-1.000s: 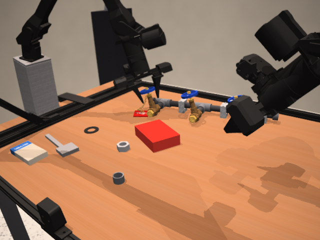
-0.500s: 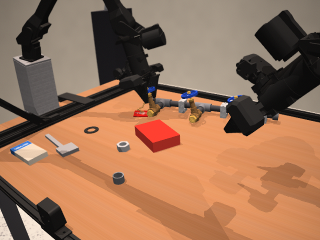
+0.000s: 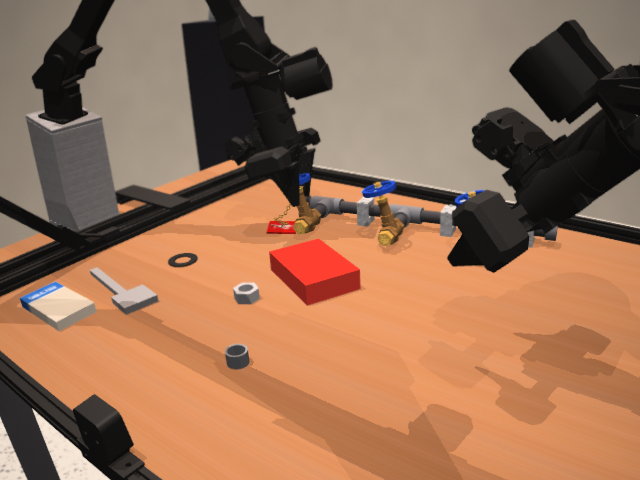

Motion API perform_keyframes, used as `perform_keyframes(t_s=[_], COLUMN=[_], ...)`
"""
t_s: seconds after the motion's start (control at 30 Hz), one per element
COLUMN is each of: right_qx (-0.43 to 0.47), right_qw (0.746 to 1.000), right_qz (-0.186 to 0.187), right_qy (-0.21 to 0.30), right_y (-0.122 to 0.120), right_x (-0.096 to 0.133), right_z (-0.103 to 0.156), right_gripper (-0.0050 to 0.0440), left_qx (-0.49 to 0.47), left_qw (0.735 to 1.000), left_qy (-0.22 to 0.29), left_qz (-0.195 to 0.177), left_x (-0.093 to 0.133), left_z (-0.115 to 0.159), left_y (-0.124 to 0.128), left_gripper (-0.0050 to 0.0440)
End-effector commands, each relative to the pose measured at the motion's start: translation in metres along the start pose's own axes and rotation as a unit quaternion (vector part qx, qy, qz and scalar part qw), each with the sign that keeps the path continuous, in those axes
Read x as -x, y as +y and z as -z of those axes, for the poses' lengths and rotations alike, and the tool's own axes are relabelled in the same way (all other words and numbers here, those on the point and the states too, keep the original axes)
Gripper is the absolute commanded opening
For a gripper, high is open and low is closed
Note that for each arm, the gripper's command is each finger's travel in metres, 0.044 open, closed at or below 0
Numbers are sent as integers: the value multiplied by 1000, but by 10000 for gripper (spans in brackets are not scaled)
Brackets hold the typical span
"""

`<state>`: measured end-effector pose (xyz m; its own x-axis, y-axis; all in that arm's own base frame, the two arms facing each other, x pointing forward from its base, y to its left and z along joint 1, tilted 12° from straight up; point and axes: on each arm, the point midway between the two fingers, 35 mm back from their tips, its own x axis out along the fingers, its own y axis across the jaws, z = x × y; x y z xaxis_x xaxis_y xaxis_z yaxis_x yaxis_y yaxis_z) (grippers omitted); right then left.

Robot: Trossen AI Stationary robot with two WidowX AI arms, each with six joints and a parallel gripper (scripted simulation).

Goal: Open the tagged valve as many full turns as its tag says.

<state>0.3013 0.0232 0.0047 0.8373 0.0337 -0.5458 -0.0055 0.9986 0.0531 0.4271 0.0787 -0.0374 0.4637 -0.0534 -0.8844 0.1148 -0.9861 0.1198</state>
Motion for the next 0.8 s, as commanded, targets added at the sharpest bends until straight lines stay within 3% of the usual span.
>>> perform_keyframes(t_s=[0.0, 0.17, 0.23, 0.3, 0.43, 0.67, 0.77], right_qx=[0, 0, 0, 0, 0, 0, 0], right_qw=[1000, 1000, 1000, 1000, 1000, 1000, 1000], right_qz=[0, 0, 0, 0, 0, 0, 0], right_qy=[0, 0, 0, 0, 0, 0, 0], right_y=[0, 0, 0, 0, 0, 0, 0], right_x=[0, 0, 0, 0, 0, 0, 0], right_z=[0, 0, 0, 0, 0, 0, 0], right_gripper=[400, 400, 400, 400, 400, 400, 400], left_qx=[-2, -2, -2, -2, -75, -305, -361], left_qw=[1000, 1000, 1000, 1000, 997, 953, 933], left_qy=[0, 0, 0, 0, 0, 0, 0], left_qz=[0, 0, 0, 0, 0, 0, 0], left_x=[0, 0, 0, 0, 0, 0, 0], left_z=[0, 0, 0, 0, 0, 0, 0], left_y=[0, 0, 0, 0, 0, 0, 0], left_gripper=[240, 360, 360, 400, 400, 400, 400])
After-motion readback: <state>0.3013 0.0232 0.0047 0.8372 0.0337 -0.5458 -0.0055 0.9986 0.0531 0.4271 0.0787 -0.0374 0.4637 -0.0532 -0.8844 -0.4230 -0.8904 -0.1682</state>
